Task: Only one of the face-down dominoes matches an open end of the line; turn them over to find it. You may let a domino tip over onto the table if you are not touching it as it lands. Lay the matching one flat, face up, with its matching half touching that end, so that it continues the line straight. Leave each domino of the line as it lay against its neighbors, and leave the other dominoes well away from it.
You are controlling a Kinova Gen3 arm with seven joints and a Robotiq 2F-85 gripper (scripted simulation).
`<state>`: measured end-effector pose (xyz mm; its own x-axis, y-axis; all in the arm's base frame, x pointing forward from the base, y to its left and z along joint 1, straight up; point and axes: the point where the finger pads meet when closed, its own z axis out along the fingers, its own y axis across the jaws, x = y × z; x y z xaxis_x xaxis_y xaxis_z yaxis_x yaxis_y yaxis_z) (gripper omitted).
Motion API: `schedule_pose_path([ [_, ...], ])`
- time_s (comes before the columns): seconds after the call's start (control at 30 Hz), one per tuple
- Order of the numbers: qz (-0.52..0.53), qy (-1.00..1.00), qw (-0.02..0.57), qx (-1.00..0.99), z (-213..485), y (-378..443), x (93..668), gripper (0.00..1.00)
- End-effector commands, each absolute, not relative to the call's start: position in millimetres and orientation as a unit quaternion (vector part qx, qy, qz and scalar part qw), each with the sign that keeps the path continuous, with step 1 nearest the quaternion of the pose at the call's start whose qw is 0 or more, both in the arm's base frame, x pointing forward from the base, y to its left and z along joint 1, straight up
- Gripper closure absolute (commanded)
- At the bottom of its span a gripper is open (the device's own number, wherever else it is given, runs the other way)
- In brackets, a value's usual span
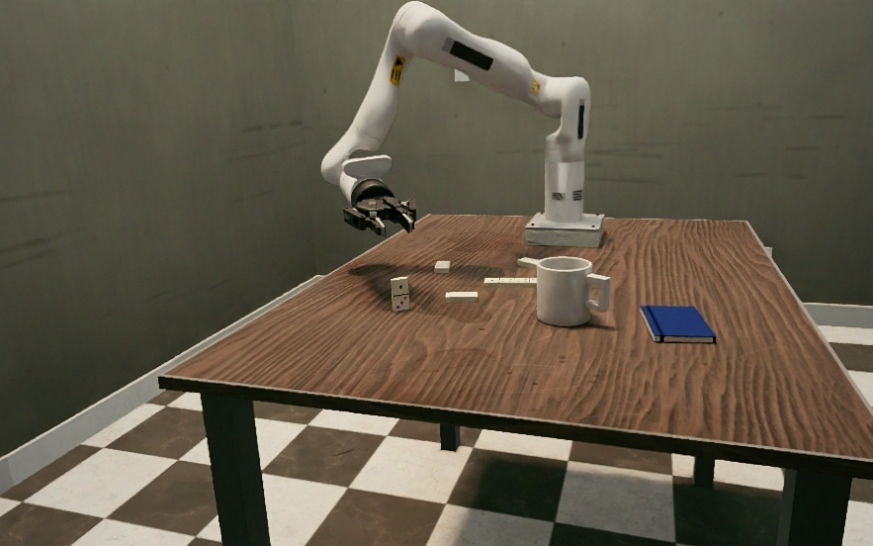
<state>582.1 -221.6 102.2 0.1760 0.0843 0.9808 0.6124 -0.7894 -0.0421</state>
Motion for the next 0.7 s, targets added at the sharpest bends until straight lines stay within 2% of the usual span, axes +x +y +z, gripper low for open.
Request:
schedule_pose_path([
  [0.0,-0.593,-0.227,0.22,-0.741,103.4,-222.0,582.6,0.5],
  [0.67,-0.551,-0.129,0.213,-0.797,103.6,-223.1,584.4,0.5],
])
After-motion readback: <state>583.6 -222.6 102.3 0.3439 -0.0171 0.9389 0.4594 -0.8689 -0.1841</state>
